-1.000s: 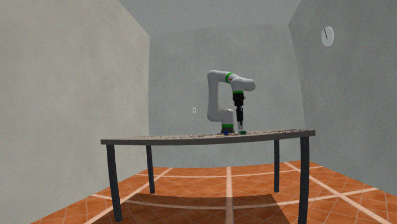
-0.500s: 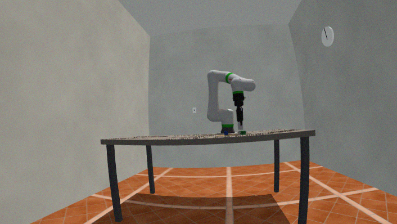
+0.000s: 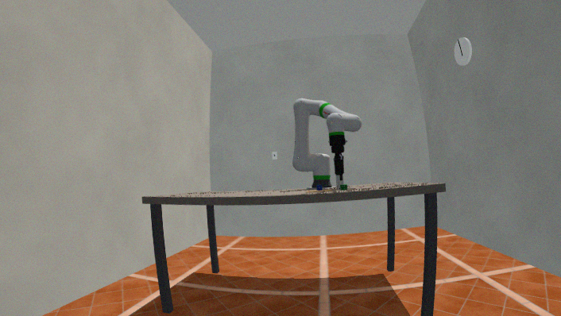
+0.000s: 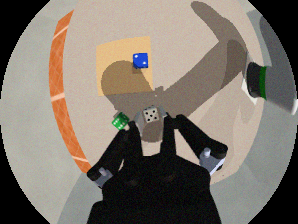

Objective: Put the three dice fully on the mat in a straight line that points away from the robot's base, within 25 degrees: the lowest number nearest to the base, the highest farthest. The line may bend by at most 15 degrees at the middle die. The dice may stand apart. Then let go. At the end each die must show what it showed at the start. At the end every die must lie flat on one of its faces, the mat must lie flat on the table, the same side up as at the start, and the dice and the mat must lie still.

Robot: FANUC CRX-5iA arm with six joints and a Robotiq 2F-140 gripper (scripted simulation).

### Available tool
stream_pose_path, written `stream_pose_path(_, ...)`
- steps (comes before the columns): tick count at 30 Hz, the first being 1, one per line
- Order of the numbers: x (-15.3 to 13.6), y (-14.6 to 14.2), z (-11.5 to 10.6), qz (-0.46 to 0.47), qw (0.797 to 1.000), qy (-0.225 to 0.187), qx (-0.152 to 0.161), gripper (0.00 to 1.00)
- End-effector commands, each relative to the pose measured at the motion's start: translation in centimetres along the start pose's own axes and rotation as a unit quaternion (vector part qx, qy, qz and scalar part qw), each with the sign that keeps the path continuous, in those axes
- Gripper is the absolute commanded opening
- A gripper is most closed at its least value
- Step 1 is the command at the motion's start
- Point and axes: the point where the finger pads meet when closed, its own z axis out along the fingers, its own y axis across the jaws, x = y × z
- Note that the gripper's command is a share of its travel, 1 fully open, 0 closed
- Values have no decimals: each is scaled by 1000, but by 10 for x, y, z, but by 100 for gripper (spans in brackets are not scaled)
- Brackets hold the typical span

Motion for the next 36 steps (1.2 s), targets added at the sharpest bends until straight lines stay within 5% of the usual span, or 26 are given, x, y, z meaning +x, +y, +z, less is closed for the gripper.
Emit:
stream_pose_path(1, 0, 0, 8, 0, 1000, 0, 0, 28)
stream_pose_path(36, 0, 0, 16, 0, 1000, 0, 0, 28)
